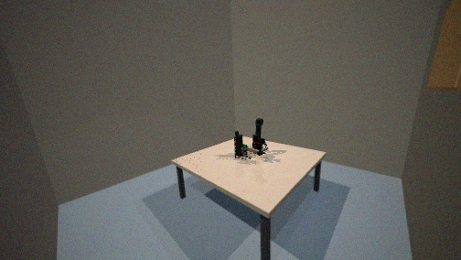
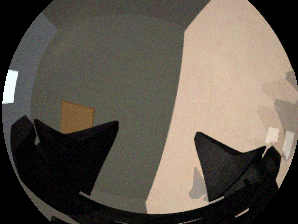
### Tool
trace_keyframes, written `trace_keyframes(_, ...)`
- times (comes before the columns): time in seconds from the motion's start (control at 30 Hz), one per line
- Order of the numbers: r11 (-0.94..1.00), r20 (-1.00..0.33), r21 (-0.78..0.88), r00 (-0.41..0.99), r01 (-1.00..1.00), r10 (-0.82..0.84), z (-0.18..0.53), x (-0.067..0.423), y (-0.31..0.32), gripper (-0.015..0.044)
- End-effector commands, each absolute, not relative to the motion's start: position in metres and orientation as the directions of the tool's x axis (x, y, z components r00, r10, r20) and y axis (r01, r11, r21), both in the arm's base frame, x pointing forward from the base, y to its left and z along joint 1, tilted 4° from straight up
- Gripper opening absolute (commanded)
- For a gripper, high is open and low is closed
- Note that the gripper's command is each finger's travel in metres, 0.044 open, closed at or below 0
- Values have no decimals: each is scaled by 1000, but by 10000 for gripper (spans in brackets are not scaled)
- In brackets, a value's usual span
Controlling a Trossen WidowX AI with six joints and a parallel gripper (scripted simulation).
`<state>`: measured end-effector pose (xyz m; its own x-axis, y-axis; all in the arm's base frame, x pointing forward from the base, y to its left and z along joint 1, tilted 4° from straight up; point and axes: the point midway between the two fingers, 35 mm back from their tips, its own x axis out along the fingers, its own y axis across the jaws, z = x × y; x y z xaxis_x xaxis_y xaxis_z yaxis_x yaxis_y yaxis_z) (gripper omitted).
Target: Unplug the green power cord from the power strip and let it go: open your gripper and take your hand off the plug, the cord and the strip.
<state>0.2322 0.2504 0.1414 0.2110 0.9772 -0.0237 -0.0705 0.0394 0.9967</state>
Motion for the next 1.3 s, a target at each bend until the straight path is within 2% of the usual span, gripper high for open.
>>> trace_keyframes(0.0, 47, -29, 996, 217, -79, 976, 141, 234, 250, 374)
trace_keyframes(0.13, 225, -144, 946, 322, -231, 936, 129, 271, 245, 269)
trace_keyframes(0.27, 464, -303, 802, 414, -376, 859, 116, 306, 230, 164)
trace_keyframes(0.4, 657, -471, 572, 460, -491, 753, 106, 328, 208, 160)
trace_keyframes(0.5, 732, -594, 367, 461, -574, 659, 101, 336, 186, 160)
trace_keyframes(0.67, 744, -704, 123, 471, -657, 532, 111, 346, 157, 160)
trace_keyframes(0.87, 646, -811, -44, 405, -762, 422, 113, 336, 130, 160)
trace_keyframes(1.27, 363, -932, -142, 248, -921, 265, 122, 303, 92, 160)
